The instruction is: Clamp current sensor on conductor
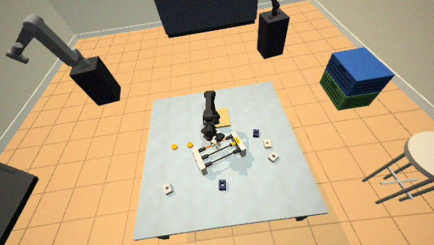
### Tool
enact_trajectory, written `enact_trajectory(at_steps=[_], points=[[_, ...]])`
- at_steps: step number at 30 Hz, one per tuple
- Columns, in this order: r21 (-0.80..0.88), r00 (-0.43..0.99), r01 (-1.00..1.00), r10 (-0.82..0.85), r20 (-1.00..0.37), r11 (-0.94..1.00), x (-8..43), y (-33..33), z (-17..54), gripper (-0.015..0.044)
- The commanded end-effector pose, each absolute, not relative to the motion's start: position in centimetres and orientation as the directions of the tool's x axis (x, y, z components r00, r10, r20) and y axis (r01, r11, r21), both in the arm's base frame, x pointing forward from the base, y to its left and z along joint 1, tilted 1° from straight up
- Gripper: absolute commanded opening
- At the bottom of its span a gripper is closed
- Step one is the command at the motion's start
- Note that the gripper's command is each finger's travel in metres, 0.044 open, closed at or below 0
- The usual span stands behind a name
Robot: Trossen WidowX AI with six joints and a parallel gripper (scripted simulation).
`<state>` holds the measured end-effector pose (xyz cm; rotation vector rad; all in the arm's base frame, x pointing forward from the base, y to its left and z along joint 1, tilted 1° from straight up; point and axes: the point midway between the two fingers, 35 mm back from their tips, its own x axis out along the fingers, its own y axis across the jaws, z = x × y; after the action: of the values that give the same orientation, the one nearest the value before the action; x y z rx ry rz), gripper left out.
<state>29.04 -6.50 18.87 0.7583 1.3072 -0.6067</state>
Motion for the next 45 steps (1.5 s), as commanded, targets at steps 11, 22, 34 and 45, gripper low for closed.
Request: enact_trajectory(at_steps=[11,22,34,45], points=[[0.253,0.249,0.945,0.042,-0.967,0.209,31.0,-6.1,18.7,0.0000],[0.261,0.258,0.952,0.044,-0.965,0.160,31.4,-6.0,18.0,0.0000],[0.262,0.258,0.952,0.044,-0.965,0.160,32.0,-5.9,16.2,0.0000],[0.262,0.259,0.952,0.044,-0.965,0.160,32.4,-5.9,14.4,0.0000]])
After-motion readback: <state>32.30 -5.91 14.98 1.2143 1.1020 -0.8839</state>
